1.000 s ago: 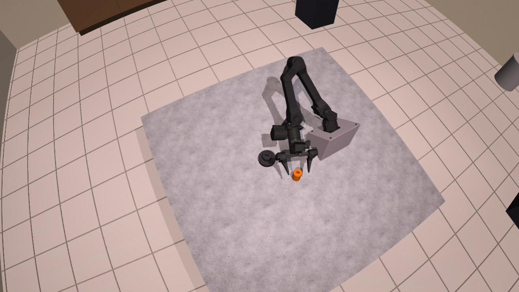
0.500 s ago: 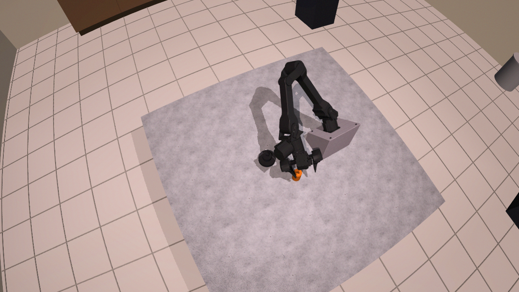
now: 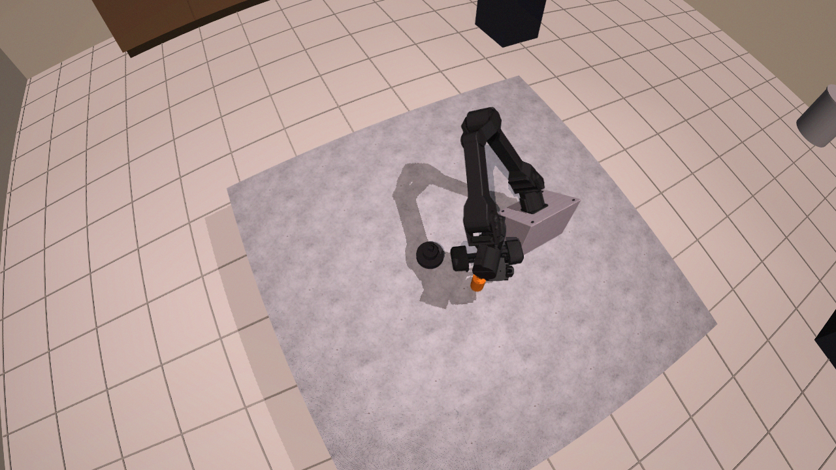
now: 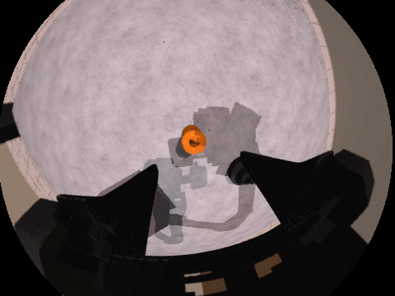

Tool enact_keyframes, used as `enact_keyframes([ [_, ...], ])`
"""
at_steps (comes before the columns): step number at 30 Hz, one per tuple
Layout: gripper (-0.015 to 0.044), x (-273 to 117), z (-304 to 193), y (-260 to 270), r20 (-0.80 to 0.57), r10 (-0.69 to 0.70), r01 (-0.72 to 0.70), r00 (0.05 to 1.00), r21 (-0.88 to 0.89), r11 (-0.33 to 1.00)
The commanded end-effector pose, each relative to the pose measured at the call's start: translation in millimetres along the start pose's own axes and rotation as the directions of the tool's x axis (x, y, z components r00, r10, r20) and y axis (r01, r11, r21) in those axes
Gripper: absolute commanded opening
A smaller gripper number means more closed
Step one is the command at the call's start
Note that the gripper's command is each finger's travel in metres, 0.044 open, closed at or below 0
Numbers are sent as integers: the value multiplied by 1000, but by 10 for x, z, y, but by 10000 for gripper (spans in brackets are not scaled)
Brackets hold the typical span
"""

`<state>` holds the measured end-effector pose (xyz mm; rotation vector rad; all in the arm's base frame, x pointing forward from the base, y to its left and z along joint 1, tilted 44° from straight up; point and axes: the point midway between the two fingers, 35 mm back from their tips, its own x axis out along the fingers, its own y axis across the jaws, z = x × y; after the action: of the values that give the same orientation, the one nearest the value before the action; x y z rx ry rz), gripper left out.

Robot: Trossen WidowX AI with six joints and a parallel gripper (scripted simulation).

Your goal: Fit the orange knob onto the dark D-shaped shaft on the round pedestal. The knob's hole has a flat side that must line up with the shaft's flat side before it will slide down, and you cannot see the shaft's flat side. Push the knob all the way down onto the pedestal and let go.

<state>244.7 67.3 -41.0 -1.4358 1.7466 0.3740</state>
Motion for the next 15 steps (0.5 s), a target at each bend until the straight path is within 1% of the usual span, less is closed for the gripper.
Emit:
enact_keyframes([
  [1, 440, 4, 0, -6, -11, -6, 6, 1000, 2, 1000],
  [3, 440, 4, 0, -6, -11, -6, 6, 1000, 68, 998],
  [5, 440, 4, 0, -6, -11, -6, 8, 1000, 248, 969],
  [7, 440, 4, 1, -6, -11, -6, 10, 1000, 435, 901],
  [9, 440, 4, 1, -6, -11, -6, 11, 1000, 604, 797],
  [11, 440, 4, 1, -6, -11, -6, 12, 1000, 750, 661],
  [13, 440, 4, 1, -6, -11, -6, 12, 1000, 866, 500],
  [15, 440, 4, 1, -6, -11, -6, 12, 1000, 942, 334],
])
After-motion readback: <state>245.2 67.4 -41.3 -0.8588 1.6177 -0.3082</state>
